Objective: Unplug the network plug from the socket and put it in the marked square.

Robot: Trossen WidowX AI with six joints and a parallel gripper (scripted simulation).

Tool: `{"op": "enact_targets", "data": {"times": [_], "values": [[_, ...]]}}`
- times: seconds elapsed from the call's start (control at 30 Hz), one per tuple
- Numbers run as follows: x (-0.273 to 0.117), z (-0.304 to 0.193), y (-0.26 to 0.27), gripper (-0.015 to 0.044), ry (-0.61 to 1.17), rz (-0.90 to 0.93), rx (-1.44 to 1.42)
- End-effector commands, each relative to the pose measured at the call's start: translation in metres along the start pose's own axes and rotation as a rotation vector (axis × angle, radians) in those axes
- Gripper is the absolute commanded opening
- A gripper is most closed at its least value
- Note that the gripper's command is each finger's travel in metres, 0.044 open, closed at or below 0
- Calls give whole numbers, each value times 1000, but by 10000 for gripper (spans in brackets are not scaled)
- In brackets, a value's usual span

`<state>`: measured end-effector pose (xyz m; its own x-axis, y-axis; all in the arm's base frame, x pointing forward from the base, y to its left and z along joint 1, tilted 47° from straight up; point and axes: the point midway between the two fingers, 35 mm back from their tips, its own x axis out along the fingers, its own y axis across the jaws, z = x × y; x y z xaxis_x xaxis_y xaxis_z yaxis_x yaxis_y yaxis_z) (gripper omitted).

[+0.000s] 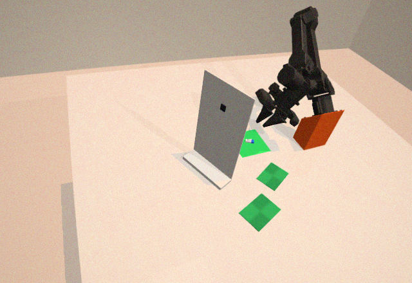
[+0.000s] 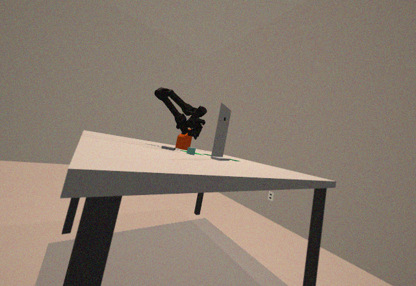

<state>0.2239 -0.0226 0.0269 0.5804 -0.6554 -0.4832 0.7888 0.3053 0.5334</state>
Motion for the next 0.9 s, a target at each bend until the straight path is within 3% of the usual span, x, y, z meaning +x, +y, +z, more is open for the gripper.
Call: {"op": "enact_targets", "data": {"times": [0.0, 0.87], "values": [[-3, 2, 4, 156, -5, 7, 7], [-27, 1, 16, 156, 10, 9, -12]]}}
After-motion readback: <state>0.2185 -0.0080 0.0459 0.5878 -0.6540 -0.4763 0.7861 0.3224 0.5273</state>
